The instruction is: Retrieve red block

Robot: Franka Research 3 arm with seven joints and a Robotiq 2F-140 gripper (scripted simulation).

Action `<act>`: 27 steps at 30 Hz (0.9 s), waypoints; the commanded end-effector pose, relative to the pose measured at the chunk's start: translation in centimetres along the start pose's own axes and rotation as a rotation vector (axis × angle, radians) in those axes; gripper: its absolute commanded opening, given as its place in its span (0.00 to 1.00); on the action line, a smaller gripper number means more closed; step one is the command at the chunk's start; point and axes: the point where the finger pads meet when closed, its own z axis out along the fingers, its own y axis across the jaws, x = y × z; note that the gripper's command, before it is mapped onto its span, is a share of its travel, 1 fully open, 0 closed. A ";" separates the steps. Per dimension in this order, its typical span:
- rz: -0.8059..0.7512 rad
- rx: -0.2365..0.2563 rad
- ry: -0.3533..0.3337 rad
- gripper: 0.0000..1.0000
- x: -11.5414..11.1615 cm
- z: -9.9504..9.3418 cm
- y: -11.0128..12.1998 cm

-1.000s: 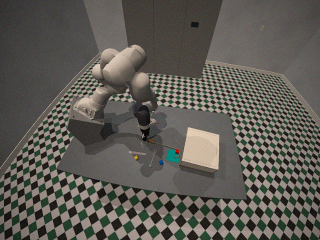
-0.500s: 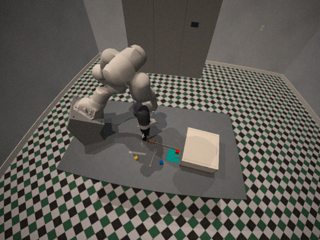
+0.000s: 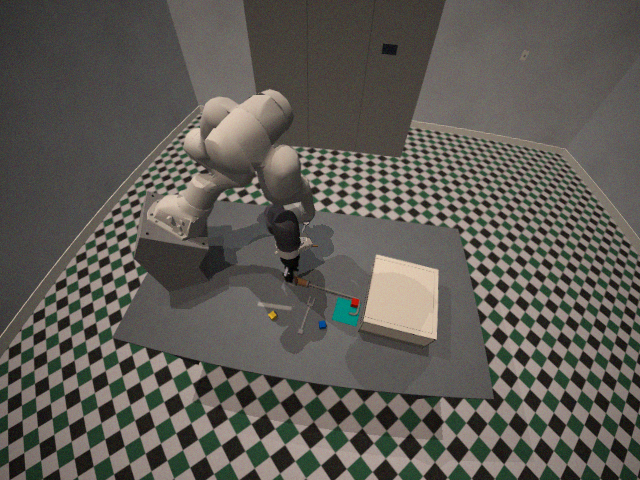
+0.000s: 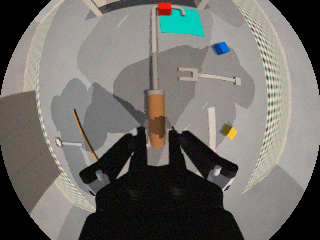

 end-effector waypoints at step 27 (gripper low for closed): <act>-0.002 -0.001 0.000 0.00 -1.4 0.0 2.5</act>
